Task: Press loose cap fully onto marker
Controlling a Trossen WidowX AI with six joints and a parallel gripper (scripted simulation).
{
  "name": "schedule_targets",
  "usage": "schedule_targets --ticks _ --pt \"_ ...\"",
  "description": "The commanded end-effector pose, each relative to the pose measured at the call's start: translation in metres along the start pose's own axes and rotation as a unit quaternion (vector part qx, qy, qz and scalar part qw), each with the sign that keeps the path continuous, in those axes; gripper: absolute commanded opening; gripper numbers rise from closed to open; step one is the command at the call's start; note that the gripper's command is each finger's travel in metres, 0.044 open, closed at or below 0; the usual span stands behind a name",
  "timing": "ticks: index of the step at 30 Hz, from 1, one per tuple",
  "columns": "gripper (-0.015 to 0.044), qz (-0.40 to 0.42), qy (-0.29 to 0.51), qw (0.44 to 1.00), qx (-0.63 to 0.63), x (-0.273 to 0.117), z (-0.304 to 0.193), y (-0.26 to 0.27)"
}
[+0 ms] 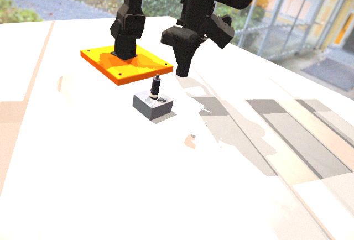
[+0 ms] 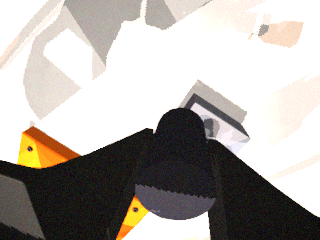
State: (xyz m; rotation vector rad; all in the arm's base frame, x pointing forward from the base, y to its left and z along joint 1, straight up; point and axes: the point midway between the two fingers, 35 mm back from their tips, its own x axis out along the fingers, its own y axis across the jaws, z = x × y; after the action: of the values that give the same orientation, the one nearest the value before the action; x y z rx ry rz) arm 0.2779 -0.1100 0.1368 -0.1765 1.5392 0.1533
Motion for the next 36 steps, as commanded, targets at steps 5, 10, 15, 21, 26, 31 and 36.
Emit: schedule_targets --ticks 5,10,15,21,26,31,36 --pt "0.0000 -0.001 0.003 1.000 0.000 -0.007 -0.023 -0.016" --pt "0.0000 -0.002 0.003 1.000 0.000 -0.011 -0.036 -0.024" --pt "0.0000 -0.002 0.004 1.000 0.000 -0.013 -0.046 -0.030" --pt "0.0000 -0.002 0.004 1.000 0.000 -0.008 -0.046 -0.030" --pt "0.0000 -0.002 0.004 1.000 0.000 -0.005 -0.046 -0.030" --pt "0.0000 -0.002 0.004 1.000 0.000 0.003 -0.046 -0.030" --pt "0.0000 -0.002 0.004 1.000 0.000 0.011 -0.046 -0.031"
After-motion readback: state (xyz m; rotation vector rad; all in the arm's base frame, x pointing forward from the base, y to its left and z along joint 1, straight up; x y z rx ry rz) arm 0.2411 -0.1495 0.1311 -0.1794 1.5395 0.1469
